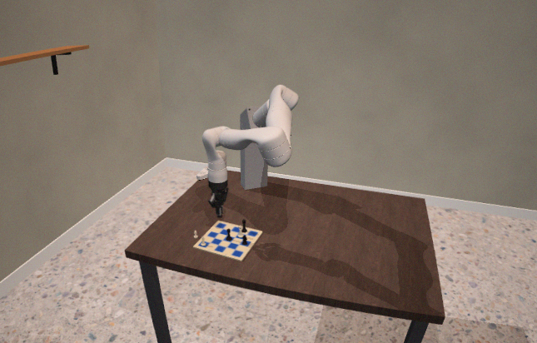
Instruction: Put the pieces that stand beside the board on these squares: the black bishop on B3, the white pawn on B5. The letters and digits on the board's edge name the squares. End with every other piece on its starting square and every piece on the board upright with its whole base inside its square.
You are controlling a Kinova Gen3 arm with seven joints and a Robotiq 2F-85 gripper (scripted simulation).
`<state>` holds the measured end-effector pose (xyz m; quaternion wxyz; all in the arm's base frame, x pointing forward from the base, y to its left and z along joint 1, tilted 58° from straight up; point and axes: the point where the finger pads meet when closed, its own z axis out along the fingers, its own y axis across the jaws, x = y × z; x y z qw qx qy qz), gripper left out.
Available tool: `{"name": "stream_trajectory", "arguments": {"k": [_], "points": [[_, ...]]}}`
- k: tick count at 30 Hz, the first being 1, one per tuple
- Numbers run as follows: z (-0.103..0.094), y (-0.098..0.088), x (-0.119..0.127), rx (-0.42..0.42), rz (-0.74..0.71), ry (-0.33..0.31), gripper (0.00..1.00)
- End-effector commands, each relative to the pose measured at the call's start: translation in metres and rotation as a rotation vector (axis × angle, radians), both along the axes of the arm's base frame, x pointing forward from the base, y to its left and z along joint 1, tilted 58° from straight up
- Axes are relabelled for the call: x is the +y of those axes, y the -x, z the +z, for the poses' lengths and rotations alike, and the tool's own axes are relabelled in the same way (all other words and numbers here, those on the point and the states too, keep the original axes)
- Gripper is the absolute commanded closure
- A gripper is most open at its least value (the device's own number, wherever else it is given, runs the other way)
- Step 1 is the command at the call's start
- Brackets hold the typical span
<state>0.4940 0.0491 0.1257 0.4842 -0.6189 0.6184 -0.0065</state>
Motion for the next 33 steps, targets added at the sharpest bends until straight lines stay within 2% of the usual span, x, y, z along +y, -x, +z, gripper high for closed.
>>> {"name": "stream_trajectory", "arguments": {"k": [1, 14, 23, 25, 33], "points": [[0.000, 0.000, -0.001, 0.000, -0.002, 0.000, 1.00], [-0.005, -0.005, 0.004, 0.000, -0.002, 0.000, 1.00], [-0.024, -0.027, 0.025, 0.000, -0.002, 0.000, 1.00], [-0.024, -0.027, 0.025, 0.000, -0.002, 0.000, 1.00], [-0.044, -0.049, 0.047, 0.000, -0.002, 0.000, 1.00]]}}
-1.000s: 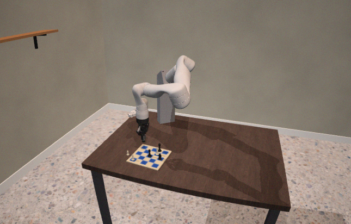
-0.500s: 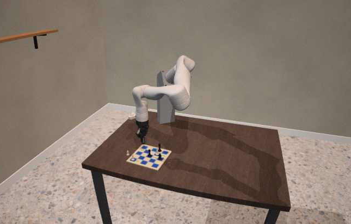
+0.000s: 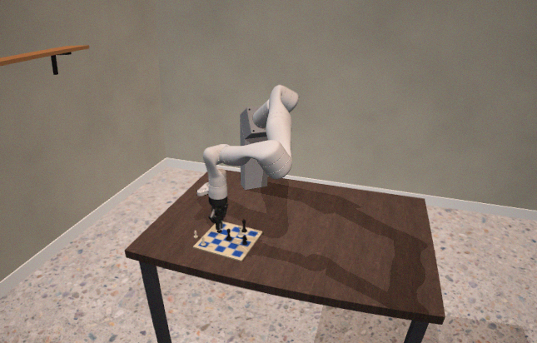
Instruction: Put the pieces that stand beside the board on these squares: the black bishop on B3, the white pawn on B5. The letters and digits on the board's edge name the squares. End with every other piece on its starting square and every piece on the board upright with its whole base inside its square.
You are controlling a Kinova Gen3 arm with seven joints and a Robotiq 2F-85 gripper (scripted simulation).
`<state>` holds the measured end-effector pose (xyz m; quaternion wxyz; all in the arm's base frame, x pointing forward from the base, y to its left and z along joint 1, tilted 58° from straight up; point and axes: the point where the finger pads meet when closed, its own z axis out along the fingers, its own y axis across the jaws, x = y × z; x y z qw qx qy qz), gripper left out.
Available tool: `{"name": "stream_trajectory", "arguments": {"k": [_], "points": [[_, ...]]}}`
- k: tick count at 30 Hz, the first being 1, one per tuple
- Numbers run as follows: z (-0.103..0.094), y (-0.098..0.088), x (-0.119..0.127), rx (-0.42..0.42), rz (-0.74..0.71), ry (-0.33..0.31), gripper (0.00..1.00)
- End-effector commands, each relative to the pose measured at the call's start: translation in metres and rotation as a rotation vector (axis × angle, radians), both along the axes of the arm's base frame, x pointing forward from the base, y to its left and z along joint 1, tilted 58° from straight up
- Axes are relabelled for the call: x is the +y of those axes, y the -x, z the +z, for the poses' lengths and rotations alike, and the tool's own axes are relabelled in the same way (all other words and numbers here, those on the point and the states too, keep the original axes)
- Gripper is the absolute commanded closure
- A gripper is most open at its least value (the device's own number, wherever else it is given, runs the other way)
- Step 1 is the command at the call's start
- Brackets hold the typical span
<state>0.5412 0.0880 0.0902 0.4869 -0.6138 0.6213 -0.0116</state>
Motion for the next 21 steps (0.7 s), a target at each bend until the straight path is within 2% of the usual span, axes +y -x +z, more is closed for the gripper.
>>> {"name": "stream_trajectory", "arguments": {"k": [1, 7, 21], "points": [[-0.0101, -0.0038, 0.0099, 0.007, 0.013, 0.002, 1.00], [-0.0160, -0.0105, 0.0164, 0.007, 0.013, 0.002, 1.00], [-0.0163, -0.0108, 0.0167, 0.007, 0.013, 0.002, 1.00]]}}
